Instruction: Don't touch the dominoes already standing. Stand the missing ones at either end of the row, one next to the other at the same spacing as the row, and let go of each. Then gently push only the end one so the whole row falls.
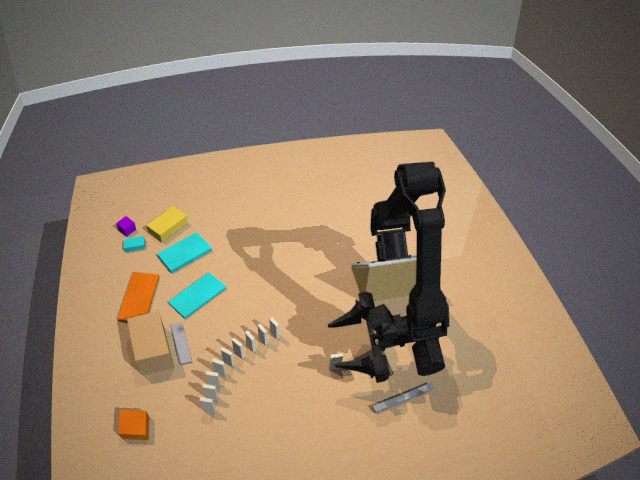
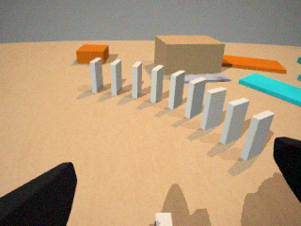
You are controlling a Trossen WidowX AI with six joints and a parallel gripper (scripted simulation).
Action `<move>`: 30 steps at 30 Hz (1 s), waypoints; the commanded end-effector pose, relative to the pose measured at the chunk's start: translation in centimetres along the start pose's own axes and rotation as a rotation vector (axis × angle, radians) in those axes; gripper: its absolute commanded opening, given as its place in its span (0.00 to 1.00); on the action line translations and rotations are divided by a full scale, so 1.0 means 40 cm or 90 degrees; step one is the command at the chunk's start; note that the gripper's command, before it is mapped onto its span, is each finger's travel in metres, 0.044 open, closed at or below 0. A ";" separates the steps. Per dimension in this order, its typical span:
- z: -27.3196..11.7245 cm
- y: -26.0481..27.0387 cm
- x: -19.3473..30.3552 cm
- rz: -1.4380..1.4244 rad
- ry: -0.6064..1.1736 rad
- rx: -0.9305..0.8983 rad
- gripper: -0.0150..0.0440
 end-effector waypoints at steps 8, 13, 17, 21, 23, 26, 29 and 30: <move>0.083 0.057 -0.126 -0.448 0.451 -0.028 1.00; 0.125 0.056 -0.201 -0.630 0.647 -0.218 1.00; 0.162 0.043 -0.268 -0.736 0.748 -0.443 1.00; 0.176 0.035 -0.294 -0.763 0.767 -0.538 1.00; 0.176 0.035 -0.294 -0.763 0.767 -0.538 1.00; 0.176 0.035 -0.294 -0.763 0.767 -0.538 1.00; 0.176 0.035 -0.294 -0.763 0.767 -0.538 1.00; 0.176 0.035 -0.294 -0.763 0.767 -0.538 1.00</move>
Point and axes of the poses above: the point midway between the two fingers, 35 mm back from their tips, its own z axis out along the fingers, its own y axis across the jaws, x = y × z, the point moved 7 cm from there along -z, back along the fingers, and after that the axes turned 15 degrees about z, right-handed, at the moved point
